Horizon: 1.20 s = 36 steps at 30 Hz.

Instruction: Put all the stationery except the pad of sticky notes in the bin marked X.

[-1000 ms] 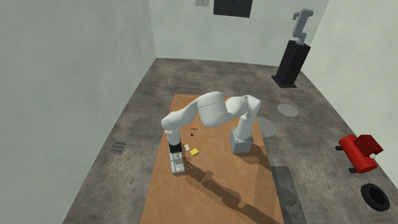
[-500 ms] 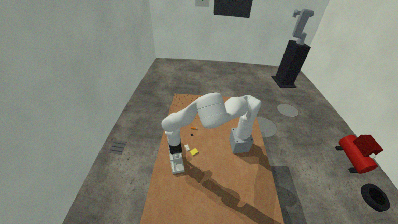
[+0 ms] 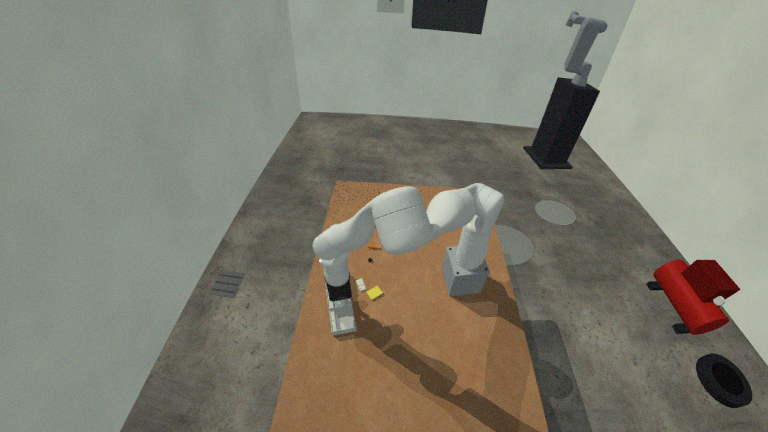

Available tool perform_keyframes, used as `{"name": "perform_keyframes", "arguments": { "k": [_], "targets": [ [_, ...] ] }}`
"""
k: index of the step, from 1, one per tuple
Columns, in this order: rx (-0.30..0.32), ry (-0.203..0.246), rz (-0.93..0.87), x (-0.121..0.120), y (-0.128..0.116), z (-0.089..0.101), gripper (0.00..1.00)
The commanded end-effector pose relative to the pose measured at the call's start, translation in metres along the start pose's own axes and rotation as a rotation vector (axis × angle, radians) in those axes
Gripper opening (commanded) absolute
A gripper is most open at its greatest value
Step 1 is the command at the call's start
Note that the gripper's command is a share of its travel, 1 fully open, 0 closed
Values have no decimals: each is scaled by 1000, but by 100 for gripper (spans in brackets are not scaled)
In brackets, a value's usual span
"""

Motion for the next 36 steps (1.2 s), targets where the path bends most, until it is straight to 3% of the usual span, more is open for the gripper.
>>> {"name": "perform_keyframes", "arguments": {
  "k": [1, 19, 20, 36],
  "targets": [
    [4, 3, 2, -1, 3, -8, 45],
    [1, -2, -2, 3, 3, -9, 45],
    [1, -2, -2, 3, 3, -9, 62],
    [1, -2, -2, 3, 3, -9, 62]
  ]
}}
Point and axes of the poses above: the point where the finger pads meet when closed, its own z axis back along the fingers, its own x axis across the jaws, y = z × x, the point moved 3 cm from there along z, back along the fingers, and after that the axes turned 15 degrees about z, right-handed, at the moved point
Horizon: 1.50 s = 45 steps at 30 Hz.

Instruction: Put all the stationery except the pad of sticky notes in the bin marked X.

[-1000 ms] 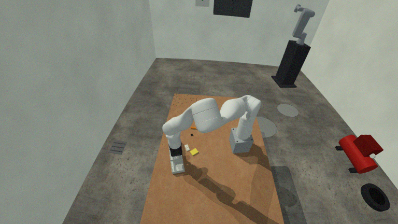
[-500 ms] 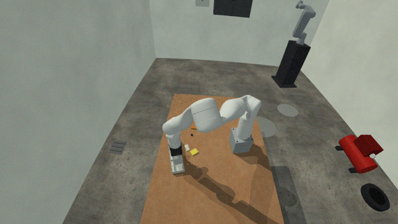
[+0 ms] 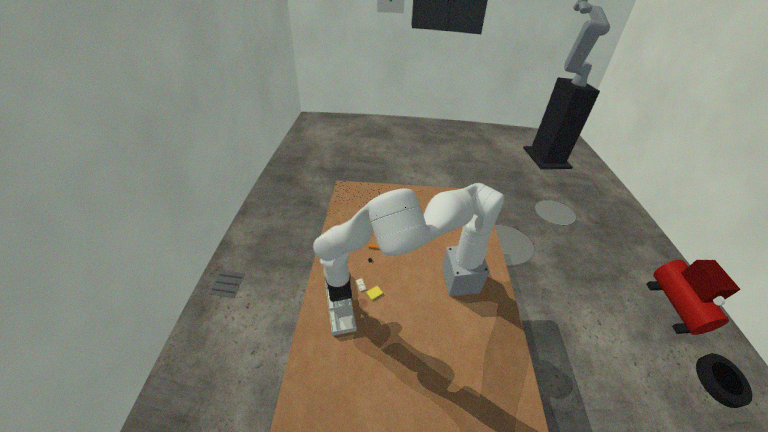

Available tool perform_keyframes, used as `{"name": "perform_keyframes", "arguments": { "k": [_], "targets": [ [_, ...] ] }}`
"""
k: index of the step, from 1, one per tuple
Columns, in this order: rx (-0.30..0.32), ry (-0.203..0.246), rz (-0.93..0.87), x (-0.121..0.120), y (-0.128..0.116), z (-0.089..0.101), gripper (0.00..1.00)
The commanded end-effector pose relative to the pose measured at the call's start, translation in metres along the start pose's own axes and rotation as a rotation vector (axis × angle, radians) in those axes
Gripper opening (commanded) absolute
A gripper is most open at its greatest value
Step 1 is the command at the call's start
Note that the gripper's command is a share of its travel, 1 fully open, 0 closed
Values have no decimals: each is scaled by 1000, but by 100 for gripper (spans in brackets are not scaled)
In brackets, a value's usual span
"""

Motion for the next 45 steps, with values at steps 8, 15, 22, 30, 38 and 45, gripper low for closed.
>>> {"name": "perform_keyframes", "arguments": {
  "k": [8, 15, 22, 30, 38, 45],
  "targets": [
    [-2, -4, -6, 3, 0, 11, 62],
    [-2, -4, -6, 3, 0, 18, 62],
    [-2, -4, -6, 3, 0, 27, 62],
    [-2, -4, -6, 3, 0, 42, 62],
    [0, 1, -2, 1, 1, 40, 62],
    [0, 1, -2, 1, 1, 40, 62]
  ]
}}
Point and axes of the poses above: the point where the finger pads meet when closed, its own z axis back along the fingers, its own x axis across the jaws, y = z × x, the point moved 3 cm from there along z, back along the fingers, and after that the axes turned 15 degrees about z, right-handed, at the moved point
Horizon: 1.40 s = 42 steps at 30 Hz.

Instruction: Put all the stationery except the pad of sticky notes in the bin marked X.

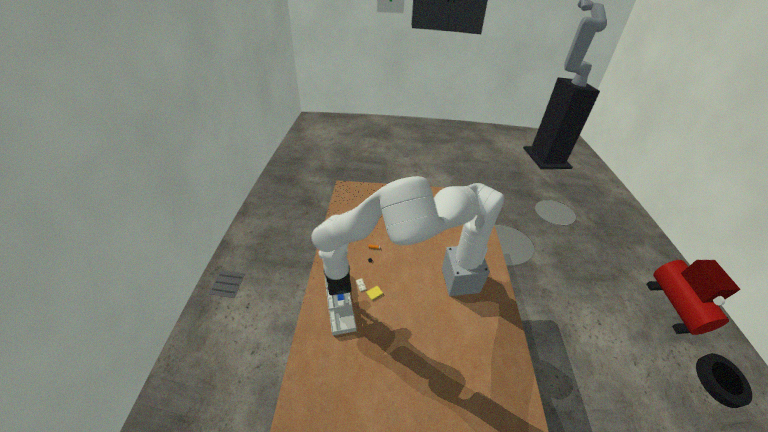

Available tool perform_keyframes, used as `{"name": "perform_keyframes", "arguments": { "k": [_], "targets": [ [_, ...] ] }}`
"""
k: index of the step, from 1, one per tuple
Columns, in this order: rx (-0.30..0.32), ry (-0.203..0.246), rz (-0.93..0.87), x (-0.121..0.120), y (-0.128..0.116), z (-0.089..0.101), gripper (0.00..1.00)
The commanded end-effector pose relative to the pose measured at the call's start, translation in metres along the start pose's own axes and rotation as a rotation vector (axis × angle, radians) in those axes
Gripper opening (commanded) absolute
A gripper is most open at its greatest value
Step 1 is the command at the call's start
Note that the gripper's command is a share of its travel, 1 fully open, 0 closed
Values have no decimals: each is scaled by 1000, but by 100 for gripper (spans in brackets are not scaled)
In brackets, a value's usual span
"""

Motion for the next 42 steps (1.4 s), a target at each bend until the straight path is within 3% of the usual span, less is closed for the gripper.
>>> {"name": "perform_keyframes", "arguments": {
  "k": [1, 29, 30, 42],
  "targets": [
    [-1, 2, 1, 0, -1, 1, 62],
    [-1, 2, 1, -1, -2, 1, 62],
    [-3, -1, -2, -1, -3, 7, 100],
    [-2, -1, -1, -1, -3, 47, 100]
  ]
}}
Point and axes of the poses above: the point where the finger pads meet when closed, its own z axis back along the fingers, its own x axis across the jaws, y = z × x, the point moved 3 cm from there along z, back along the fingers, and after that the axes turned 15 degrees about z, right-handed, at the moved point
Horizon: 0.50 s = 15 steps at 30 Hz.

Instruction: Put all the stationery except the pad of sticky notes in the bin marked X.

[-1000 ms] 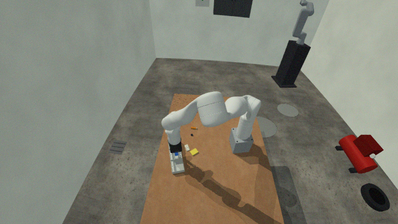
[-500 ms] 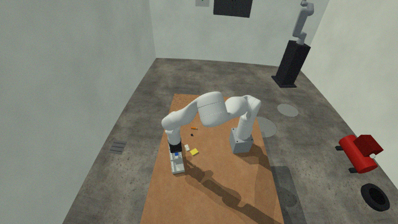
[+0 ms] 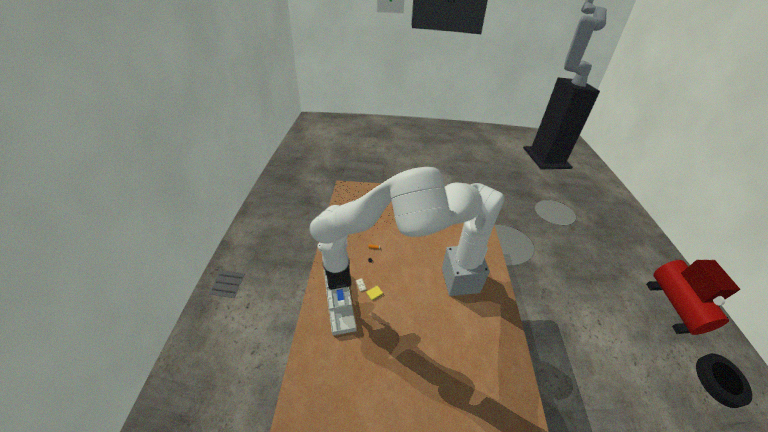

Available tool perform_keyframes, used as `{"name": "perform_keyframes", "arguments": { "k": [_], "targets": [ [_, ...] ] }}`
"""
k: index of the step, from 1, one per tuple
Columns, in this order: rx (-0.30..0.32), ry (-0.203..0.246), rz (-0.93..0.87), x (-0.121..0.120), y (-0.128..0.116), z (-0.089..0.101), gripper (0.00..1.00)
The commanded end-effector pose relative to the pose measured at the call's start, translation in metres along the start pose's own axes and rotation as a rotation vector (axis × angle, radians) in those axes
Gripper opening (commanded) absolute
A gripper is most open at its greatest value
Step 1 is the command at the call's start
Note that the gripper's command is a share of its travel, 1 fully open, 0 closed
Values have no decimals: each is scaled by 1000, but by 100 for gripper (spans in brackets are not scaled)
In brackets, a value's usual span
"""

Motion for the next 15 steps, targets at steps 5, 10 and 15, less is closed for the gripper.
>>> {"name": "perform_keyframes", "arguments": {
  "k": [5, 10, 15],
  "targets": [
    [-5, 10, 4, -5, -5, 34, 100],
    [-5, 10, 4, -4, -5, 46, 100],
    [-5, 10, 4, -4, -5, 66, 100]
  ]
}}
Point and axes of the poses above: the point where the finger pads meet when closed, its own z axis back along the fingers, its own x axis across the jaws, y = z × x, the point moved 3 cm from there along z, back along the fingers, and after that the axes turned 15 degrees about z, right-handed, at the moved point
